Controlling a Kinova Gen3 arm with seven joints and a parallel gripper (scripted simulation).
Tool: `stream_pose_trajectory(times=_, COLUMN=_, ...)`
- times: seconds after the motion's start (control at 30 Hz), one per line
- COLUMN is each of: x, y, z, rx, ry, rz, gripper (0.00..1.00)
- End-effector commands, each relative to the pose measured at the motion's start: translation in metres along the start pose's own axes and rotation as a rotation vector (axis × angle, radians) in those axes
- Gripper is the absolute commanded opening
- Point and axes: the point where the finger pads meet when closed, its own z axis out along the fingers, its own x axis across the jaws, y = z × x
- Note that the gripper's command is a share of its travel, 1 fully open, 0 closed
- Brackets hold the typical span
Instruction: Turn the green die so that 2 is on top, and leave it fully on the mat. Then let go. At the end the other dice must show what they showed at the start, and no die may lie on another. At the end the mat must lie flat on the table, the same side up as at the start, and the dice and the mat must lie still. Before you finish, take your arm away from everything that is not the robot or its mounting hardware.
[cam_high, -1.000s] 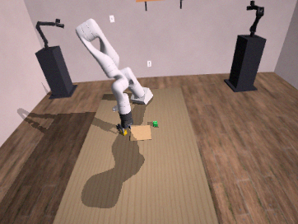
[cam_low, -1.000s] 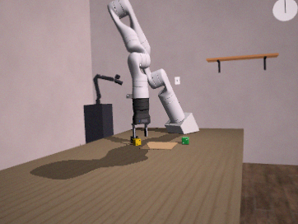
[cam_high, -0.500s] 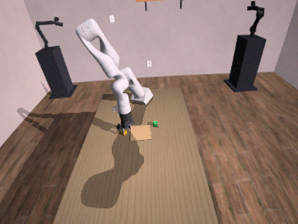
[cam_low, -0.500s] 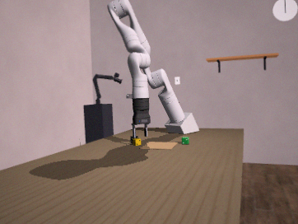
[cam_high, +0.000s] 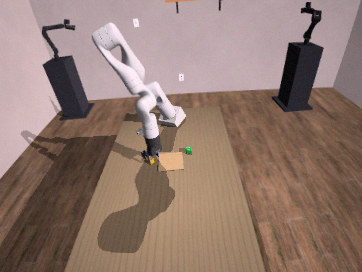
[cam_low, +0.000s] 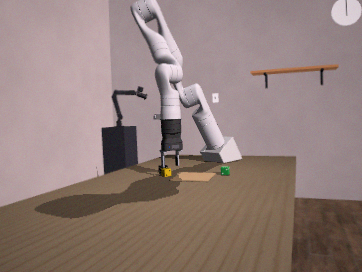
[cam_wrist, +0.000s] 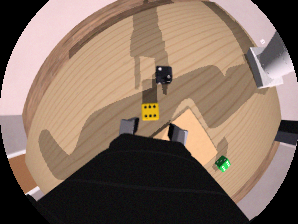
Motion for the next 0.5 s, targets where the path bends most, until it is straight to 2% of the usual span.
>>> stream_pose_trajectory(times=0.0, x=0.0000, y=0.0004, z=-0.0003, rx=-0.001, ry=-0.001, rz=0.000, gripper=1.00)
stream_pose_trajectory(times=0.47, x=0.0053, y=0.0030, z=-0.0003, rx=-0.001, ry=-0.001, rz=0.000, gripper=1.00)
